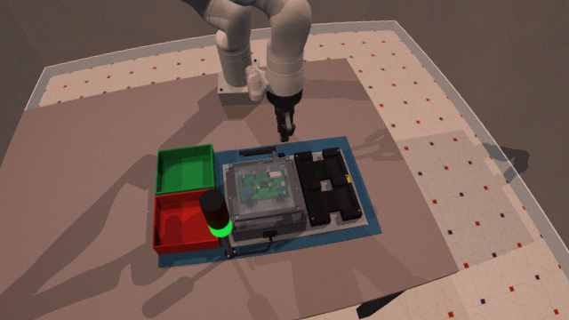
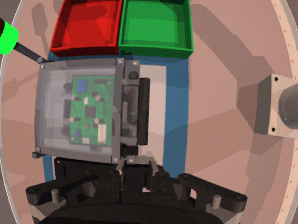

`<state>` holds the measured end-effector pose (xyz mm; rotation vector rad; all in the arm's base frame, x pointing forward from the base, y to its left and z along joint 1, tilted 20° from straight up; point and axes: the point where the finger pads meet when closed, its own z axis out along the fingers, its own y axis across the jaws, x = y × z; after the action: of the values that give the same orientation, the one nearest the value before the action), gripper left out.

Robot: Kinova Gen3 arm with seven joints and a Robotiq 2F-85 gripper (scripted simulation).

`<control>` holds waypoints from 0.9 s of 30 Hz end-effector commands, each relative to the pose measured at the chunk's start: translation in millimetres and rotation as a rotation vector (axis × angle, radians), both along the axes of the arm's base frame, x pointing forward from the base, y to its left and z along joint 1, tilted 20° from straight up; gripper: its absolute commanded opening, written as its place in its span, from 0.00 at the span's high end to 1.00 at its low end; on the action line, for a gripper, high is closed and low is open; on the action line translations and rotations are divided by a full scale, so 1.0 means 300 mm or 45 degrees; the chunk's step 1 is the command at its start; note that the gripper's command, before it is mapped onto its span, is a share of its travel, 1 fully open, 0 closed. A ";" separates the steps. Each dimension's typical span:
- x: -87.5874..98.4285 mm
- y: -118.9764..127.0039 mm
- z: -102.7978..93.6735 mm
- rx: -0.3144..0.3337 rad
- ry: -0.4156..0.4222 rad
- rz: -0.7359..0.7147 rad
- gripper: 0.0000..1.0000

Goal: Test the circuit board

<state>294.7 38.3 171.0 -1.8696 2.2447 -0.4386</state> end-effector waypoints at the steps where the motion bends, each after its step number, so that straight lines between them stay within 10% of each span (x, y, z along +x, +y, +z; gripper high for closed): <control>1: 0.000 0.000 0.001 0.000 -0.001 0.000 0.74; 27: -0.018 -0.068 0.002 0.000 -0.001 0.000 0.74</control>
<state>291.3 31.8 172.5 -1.8997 2.2130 -0.4449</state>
